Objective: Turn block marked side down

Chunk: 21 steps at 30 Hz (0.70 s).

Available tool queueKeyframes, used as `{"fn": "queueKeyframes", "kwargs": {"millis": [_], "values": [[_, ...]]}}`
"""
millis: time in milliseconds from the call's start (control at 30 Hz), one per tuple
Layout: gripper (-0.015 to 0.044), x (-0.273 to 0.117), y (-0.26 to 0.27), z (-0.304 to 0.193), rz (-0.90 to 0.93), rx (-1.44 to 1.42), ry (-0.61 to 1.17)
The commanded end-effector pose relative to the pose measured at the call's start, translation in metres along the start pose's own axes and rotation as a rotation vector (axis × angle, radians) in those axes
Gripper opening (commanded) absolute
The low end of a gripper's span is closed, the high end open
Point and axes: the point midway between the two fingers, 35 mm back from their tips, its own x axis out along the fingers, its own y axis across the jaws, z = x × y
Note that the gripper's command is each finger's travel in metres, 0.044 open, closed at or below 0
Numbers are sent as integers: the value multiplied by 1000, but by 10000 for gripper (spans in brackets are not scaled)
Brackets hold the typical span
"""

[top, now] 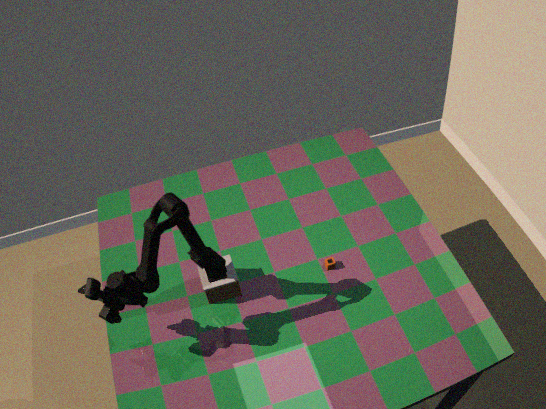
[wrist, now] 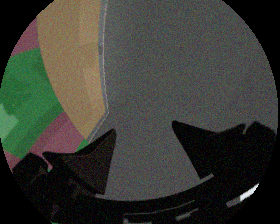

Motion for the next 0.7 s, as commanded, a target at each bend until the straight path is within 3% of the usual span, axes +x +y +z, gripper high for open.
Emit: {"fn": "queueKeyframes", "kwargs": {"millis": [0, 233, 667], "values": [[426, -1, 0, 3, -1, 0, -8], [440, -61, -12, 94, -9, -1, -310], [440, -230, -2, 212, 71, -19, -842]]}}
